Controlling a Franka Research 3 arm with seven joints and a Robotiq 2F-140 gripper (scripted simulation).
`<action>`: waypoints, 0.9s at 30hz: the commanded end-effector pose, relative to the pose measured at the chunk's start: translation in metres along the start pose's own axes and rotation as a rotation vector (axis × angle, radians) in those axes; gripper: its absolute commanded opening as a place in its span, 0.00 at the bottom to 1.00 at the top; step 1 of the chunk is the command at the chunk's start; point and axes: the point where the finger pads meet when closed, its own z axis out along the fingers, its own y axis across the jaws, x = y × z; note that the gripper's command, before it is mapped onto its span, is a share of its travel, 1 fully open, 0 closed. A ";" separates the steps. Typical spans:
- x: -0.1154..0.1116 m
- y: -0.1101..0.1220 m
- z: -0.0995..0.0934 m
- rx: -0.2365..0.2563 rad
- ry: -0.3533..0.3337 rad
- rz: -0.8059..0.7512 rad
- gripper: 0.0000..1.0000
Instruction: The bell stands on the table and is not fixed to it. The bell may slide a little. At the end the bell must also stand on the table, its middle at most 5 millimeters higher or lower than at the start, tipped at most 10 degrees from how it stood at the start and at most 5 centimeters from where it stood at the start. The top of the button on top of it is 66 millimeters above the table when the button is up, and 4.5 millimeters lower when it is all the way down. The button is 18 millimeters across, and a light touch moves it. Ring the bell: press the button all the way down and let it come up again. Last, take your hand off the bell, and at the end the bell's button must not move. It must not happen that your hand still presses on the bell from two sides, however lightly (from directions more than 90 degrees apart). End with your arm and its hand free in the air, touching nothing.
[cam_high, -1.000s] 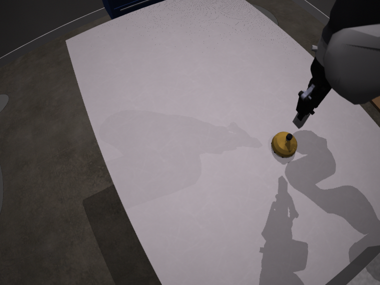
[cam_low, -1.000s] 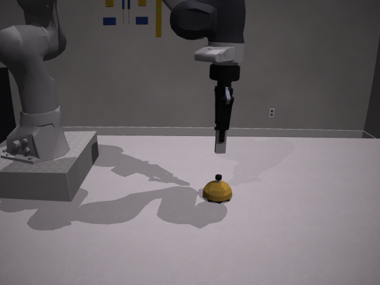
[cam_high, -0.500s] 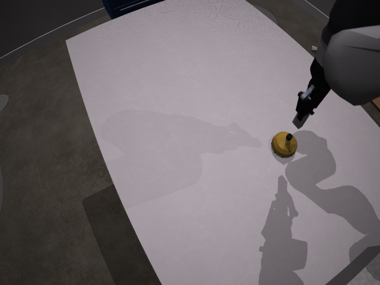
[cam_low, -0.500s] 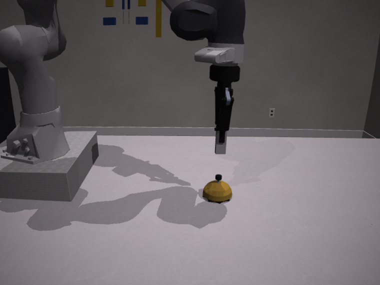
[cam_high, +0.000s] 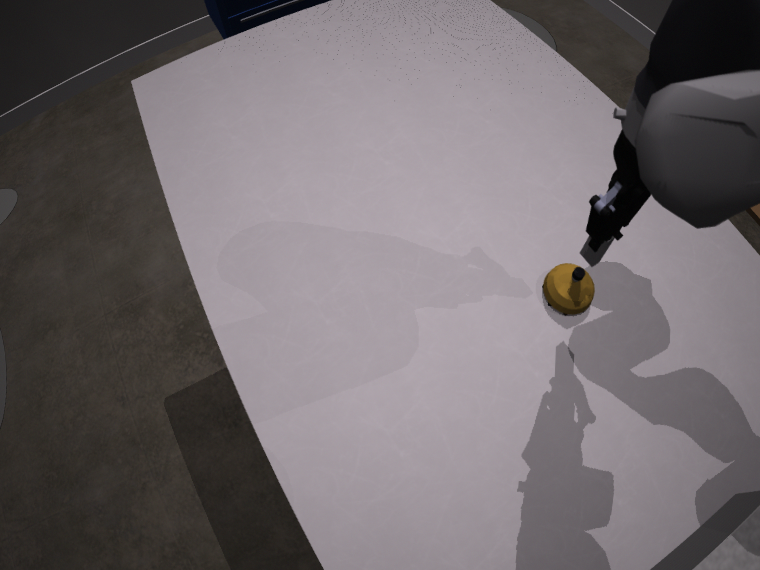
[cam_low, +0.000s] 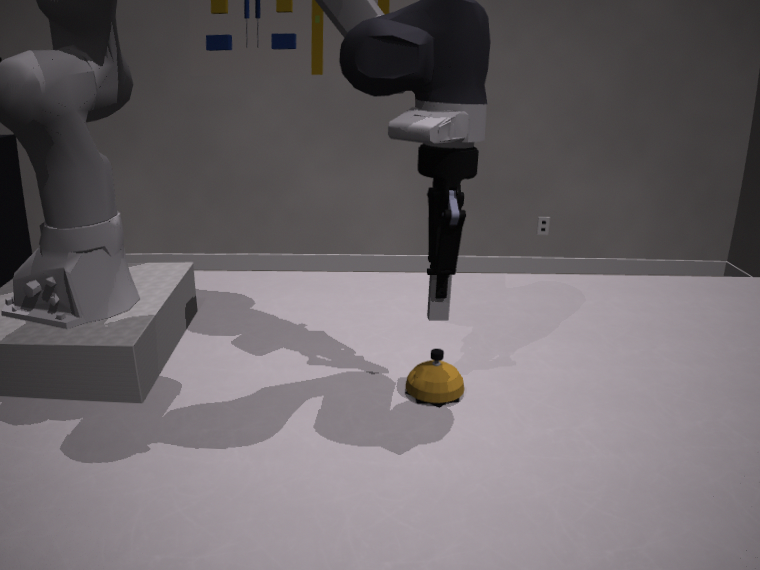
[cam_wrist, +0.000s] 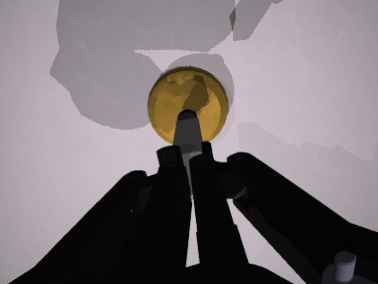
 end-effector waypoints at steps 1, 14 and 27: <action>-0.002 0.000 0.007 0.003 -0.007 0.009 0.00; -0.002 0.002 0.027 0.003 -0.007 0.009 0.00; -0.002 0.003 0.039 0.003 -0.007 0.009 0.00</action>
